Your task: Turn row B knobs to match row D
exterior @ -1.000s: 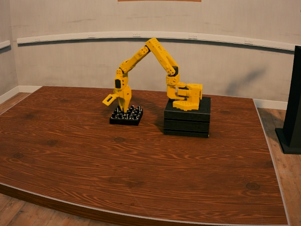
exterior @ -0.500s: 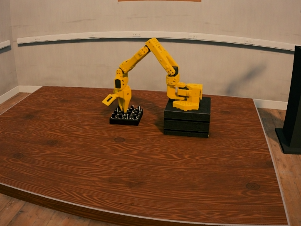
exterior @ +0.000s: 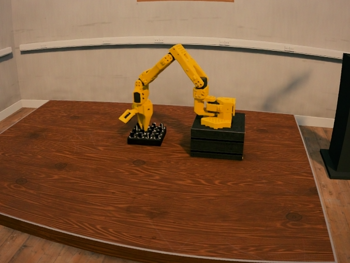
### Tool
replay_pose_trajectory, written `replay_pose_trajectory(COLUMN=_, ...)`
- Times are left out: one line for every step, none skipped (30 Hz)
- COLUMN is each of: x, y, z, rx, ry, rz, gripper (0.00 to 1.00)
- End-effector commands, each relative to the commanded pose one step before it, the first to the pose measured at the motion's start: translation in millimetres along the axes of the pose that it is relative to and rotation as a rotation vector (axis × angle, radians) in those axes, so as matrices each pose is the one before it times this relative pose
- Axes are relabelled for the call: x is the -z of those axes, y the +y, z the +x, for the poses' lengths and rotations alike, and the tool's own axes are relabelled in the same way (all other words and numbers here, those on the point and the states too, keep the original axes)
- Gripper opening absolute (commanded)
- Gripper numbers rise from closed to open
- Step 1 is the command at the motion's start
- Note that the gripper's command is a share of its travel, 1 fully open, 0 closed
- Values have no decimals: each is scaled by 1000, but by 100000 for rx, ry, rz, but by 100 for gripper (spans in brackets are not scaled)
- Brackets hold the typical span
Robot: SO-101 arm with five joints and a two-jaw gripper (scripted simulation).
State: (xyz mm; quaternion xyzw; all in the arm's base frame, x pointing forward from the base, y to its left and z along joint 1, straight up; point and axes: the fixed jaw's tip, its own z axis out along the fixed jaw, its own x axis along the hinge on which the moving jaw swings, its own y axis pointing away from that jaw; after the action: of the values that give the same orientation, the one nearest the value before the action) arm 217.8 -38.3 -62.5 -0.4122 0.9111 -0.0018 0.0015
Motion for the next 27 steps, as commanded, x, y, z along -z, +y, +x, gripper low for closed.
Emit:
replay_pose_trajectory(x=3394, y=1088, z=2114, rx=-1178, ry=278, rz=-727, gripper=8)
replay_pose_trajectory(x=1021, y=-66, z=-30, rx=0, ry=0, rz=0, gripper=8)
replay_pose_trajectory(x=1117, y=-65, z=-29, rx=0, ry=0, rz=0, gripper=8)
replay_pose_trajectory(x=1207, y=-70, z=-35, rx=0, ry=0, rz=0, gripper=8)
replay_pose_trajectory(x=0, y=0, z=0, rx=0, ry=0, rz=0, gripper=8)
replay_pose_trajectory(x=0, y=0, z=0, rx=0, ry=0, rz=0, gripper=8)
replay_pose_trajectory(x=1294, y=-62, z=-24, rx=0, ry=1, rz=2, gripper=8)
replay_pose_trajectory(x=1368, y=-54, z=-27, rx=0, ry=0, rz=0, gripper=8)
replay_pose_trajectory(x=1428, y=-54, z=-21, rx=0, ry=0, rz=0, gripper=8)
replay_pose_trajectory(x=1488, y=-42, z=-15, rx=0, ry=0, rz=0, gripper=8)
replay_pose_trajectory(x=1530, y=-41, z=-15, rx=0, ry=0, rz=0, gripper=8)
replay_pose_trajectory(x=1560, y=-23, z=-2, rx=0, ry=0, rz=0, gripper=8)
replay_pose_trajectory(x=1578, y=-17, z=-2, rx=0, ry=0, rz=0, gripper=8)
replay_pose_trajectory(x=1584, y=-5, z=10, rx=0, ry=0, rz=0, gripper=8)
replay_pose_trajectory(x=1584, y=6, z=16, rx=0, ry=0, rz=0, gripper=8)
replay_pose_trajectory(x=1560, y=18, z=16, rx=0, ry=0, rz=0, gripper=8)
replay_pose_trajectory(x=1524, y=30, z=28, rx=0, ry=0, rz=0, gripper=8)
replay_pose_trajectory(x=1488, y=36, z=34, rx=0, ry=0, rz=0, gripper=8)
replay_pose_trajectory(x=1428, y=42, z=34, rx=0, ry=0, rz=0, gripper=8)
replay_pose_trajectory(x=1368, y=53, z=40, rx=0, ry=0, rz=0, gripper=8)
replay_pose_trajectory(x=1290, y=53, z=40, rx=0, ry=0, rz=0, gripper=8)
replay_pose_trajectory(x=0, y=0, z=0, rx=0, ry=0, rz=0, gripper=8)
replay_pose_trajectory(x=0, y=0, z=0, rx=0, ry=0, rz=0, gripper=8)
replay_pose_trajectory(x=1208, y=61, z=40, rx=0, ry=-1, rz=-1, gripper=8)
replay_pose_trajectory(x=1115, y=56, z=42, rx=0, ry=0, rz=0, gripper=8)
replay_pose_trajectory(x=1019, y=61, z=47, rx=0, ry=0, rz=0, gripper=8)
replay_pose_trajectory(x=911, y=55, z=35, rx=0, ry=0, rz=0, gripper=8)
